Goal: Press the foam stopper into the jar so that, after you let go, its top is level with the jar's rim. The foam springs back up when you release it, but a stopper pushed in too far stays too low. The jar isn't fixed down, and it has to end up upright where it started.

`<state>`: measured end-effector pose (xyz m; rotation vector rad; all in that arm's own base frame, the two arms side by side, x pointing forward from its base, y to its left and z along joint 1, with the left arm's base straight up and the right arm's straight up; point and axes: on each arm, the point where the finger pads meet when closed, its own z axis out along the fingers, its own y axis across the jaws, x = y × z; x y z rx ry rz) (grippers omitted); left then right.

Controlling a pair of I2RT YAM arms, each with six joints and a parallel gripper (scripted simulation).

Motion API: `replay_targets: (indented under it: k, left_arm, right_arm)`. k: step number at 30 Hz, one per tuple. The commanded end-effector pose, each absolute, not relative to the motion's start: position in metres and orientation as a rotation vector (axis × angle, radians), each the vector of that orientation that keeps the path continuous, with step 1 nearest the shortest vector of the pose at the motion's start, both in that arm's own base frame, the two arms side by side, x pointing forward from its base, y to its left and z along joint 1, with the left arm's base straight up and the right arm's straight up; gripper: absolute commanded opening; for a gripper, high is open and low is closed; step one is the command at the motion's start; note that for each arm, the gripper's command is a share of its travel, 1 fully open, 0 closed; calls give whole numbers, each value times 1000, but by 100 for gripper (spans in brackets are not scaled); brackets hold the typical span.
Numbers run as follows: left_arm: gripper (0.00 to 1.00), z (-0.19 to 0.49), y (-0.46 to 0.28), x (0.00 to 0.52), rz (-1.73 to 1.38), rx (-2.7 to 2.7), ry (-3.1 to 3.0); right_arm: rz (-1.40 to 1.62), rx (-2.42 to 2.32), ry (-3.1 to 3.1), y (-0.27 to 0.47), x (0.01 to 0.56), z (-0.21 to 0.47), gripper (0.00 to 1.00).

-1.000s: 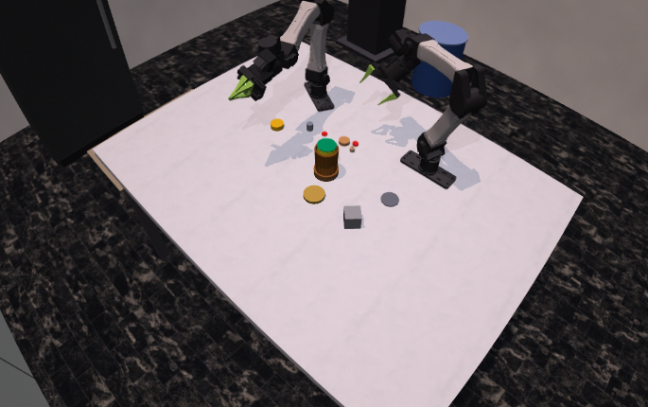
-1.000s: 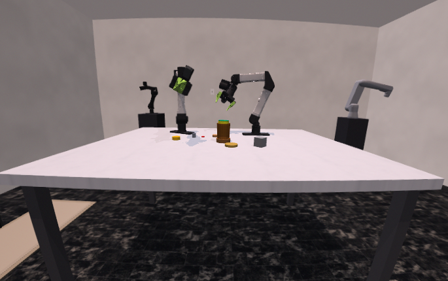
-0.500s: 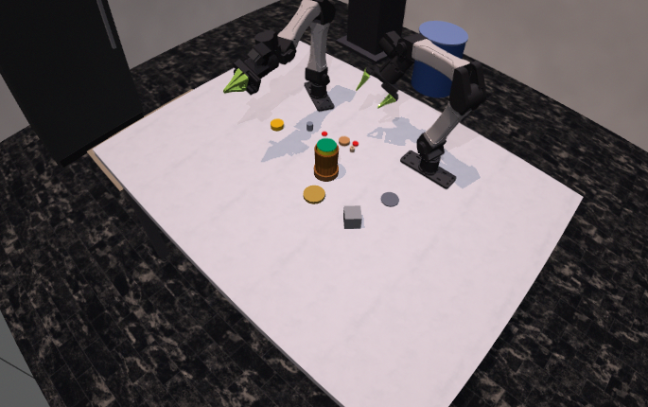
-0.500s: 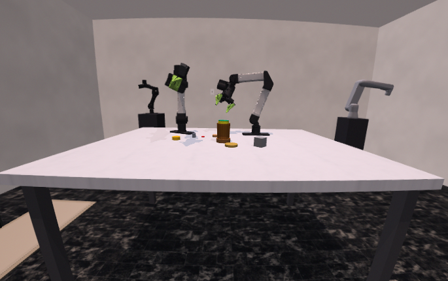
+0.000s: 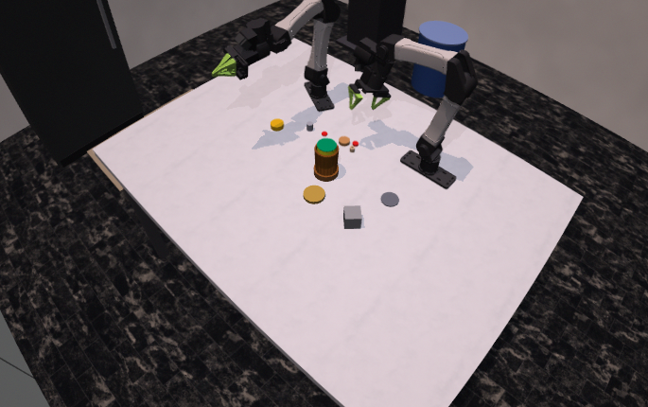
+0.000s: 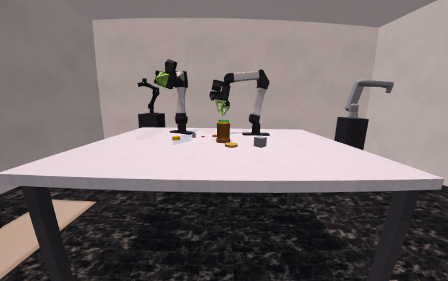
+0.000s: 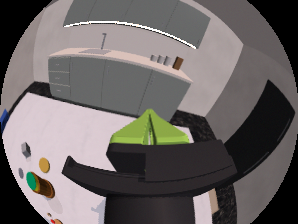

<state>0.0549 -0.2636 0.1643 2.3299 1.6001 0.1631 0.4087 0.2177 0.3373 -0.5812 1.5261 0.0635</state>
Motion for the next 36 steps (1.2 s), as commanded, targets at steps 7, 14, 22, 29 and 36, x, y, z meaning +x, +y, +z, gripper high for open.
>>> replay_targets:
  k: [7, 14, 22, 29, 36]
  left_arm:
    - [98, 159, -278, 52, -146, 1970, 2307]
    - [98, 156, -288, 42, -305, 1706, 2673]
    - [98, 157, -302, 42, -464, 1273, 3112]
    - [98, 163, -315, 52, -581, 847, 3413]
    - [98, 183, -332, 71, -757, 295, 3681]
  right_arm:
    - [68, -448, 1591, 159, 409, 344, 0]
    - [59, -375, 1590, 132, 409, 359, 0]
    - [51, -250, 1590, 88, 403, 377, 0]
    - [41, -181, 1587, 62, 398, 387, 0]
    - [31, -78, 1601, 27, 386, 388, 0]
